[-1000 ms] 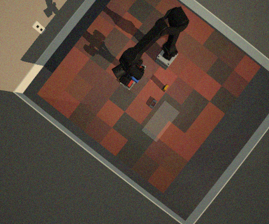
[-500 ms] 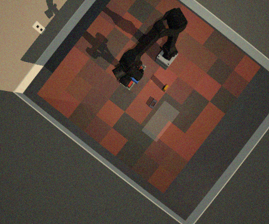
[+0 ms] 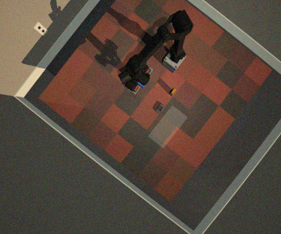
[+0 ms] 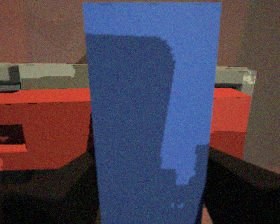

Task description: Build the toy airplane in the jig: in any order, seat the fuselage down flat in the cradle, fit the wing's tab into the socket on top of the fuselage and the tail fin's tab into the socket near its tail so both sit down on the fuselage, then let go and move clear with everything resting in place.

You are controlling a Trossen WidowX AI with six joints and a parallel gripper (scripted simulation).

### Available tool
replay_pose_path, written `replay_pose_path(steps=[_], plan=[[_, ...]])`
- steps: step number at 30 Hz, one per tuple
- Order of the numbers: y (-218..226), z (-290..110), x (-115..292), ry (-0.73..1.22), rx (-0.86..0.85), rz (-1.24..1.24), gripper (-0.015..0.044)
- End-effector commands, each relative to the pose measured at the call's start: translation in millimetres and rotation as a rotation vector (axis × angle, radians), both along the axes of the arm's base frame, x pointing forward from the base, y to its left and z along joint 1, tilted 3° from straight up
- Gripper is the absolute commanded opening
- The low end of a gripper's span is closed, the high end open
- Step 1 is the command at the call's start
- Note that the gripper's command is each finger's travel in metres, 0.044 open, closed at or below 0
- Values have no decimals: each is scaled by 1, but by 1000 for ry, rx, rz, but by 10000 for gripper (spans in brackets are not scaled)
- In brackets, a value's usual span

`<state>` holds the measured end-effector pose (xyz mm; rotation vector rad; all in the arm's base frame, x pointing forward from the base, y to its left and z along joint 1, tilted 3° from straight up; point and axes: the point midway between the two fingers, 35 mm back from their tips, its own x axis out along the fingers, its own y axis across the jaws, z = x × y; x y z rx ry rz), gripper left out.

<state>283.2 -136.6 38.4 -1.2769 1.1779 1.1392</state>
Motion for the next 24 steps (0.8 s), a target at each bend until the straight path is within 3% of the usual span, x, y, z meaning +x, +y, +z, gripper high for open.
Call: replay_pose_path(steps=[1,7,12,24], plan=[[1,-3,0,-2,4,2,195],[0,-2,0,1,1,0,161],[0,-2,0,1,1,0,30],[0,-2,0,1,1,0,345]])
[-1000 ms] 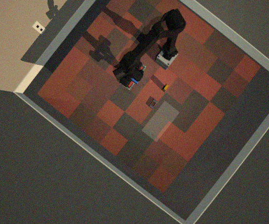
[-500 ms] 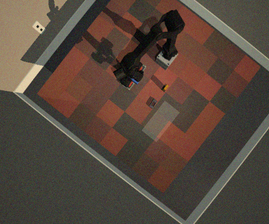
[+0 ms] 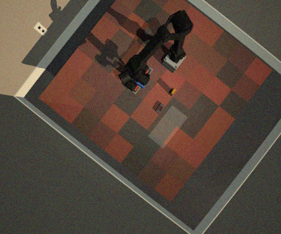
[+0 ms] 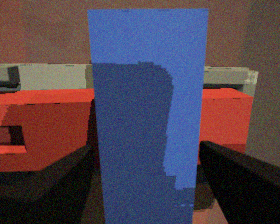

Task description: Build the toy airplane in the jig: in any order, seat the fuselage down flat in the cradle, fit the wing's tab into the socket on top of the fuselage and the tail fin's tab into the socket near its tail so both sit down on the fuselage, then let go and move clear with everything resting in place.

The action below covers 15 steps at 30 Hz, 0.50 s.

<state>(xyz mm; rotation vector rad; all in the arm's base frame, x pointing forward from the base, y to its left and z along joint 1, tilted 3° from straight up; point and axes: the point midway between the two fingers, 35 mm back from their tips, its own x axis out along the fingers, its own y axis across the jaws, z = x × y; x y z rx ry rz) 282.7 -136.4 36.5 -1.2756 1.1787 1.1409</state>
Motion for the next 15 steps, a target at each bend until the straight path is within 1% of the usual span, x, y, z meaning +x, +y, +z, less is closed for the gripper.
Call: replay_pose_path(steps=[1,3,4,10,12,15], plan=[[0,0,0,0,0,0,371],[0,0,0,0,0,0,424],[0,0,0,0,0,0,440],[0,3,0,-1,0,0,440],[-1,25,1,-2,1,1,440],[2,74,-4,-4,3,2,440]])
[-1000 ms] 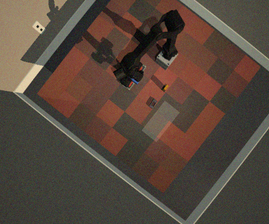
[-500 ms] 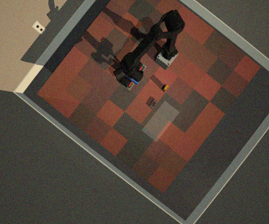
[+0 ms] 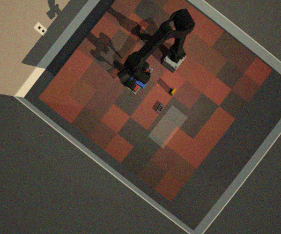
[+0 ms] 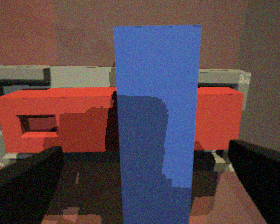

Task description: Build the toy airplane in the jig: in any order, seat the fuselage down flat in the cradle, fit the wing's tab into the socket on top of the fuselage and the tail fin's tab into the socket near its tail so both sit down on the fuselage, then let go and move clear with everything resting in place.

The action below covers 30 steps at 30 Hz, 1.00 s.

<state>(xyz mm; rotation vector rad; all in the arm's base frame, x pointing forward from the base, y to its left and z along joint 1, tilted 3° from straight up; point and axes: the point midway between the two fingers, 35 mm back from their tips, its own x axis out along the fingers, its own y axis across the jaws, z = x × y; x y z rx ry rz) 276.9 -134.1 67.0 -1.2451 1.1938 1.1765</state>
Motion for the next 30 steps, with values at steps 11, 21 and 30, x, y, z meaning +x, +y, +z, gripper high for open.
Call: replay_pose_path(steps=[11,21,30], plan=[[-2,56,3,-48,0,-247,440],[-3,57,3,-70,60,-1246,440],[-3,58,4,-76,81,-1596,440]])
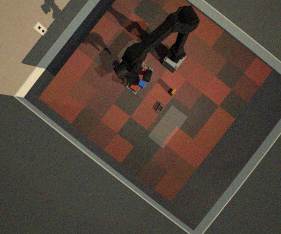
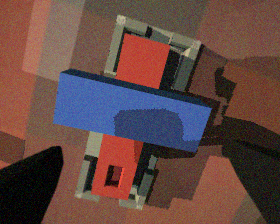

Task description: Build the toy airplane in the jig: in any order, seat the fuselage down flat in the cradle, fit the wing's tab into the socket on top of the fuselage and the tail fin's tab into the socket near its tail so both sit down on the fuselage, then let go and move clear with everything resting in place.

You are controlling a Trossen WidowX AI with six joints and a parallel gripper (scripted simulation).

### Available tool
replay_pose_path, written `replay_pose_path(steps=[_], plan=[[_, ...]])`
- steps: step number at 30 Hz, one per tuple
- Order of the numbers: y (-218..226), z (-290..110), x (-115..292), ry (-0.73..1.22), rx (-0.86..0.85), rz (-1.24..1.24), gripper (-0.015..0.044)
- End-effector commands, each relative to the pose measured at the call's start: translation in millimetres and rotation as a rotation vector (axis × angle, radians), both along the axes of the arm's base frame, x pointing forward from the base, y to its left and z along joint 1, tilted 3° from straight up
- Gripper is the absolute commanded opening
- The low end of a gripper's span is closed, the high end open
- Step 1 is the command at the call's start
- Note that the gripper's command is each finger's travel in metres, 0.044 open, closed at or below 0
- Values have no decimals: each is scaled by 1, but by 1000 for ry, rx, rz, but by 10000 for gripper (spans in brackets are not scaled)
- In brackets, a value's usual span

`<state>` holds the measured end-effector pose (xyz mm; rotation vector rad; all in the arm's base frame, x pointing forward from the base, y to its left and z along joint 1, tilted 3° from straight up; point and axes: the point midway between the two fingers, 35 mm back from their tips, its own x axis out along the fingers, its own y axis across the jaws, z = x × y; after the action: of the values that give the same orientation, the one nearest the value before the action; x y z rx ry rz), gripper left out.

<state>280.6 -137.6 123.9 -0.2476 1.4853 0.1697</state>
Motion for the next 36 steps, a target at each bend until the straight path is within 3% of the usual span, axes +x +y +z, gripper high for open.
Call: replay_pose_path(steps=[1,11,19,27,32,36], plan=[[0,1,0,-9,28,-290,440],[11,1,2,-9,28,-287,440],[113,-3,1,-9,24,-262,440],[209,-10,-37,-3,44,-282,440],[254,-16,-76,2,52,-294,440],[264,-18,-89,3,54,-297,440]])
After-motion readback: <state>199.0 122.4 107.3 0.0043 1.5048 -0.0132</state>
